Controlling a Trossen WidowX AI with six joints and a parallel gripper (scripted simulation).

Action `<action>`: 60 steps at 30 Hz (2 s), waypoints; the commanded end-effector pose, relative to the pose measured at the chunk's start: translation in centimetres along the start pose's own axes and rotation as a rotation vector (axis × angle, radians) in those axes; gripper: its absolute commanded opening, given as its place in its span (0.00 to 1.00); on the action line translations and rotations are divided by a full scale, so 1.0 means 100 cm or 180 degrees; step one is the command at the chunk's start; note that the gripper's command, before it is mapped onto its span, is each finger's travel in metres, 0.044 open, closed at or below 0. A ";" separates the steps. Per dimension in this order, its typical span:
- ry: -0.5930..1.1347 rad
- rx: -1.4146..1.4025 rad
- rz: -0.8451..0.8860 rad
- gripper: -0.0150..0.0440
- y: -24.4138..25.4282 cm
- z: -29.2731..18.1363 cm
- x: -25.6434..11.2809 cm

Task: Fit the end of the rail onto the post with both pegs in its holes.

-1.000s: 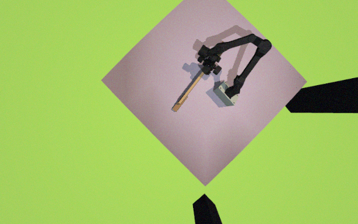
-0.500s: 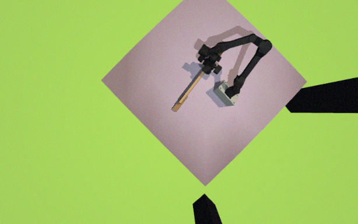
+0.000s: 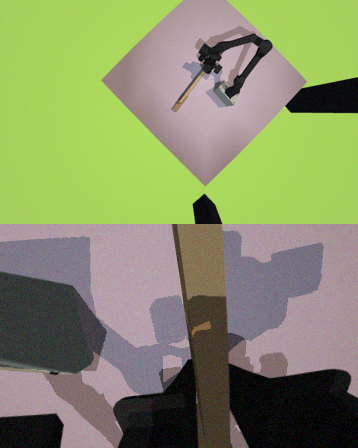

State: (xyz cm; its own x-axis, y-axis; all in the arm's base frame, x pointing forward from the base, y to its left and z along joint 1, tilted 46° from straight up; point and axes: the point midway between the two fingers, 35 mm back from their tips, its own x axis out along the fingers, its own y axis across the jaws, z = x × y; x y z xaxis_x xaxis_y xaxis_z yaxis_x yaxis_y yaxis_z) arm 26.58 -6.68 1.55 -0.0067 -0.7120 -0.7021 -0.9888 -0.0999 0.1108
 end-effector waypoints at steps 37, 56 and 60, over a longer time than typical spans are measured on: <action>0.0015 -0.0002 -0.0023 0.25 -0.001 -0.013 -0.002; 0.0016 -0.0002 -0.0022 0.25 -0.001 -0.019 -0.002; 0.0016 -0.0002 -0.0022 0.25 -0.001 -0.021 -0.003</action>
State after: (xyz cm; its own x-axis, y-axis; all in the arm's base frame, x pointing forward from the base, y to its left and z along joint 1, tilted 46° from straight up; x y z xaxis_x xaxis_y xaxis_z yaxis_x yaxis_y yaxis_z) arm 26.87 -7.94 2.89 -0.0058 -0.7133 -0.7009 -0.9888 -0.1004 0.1104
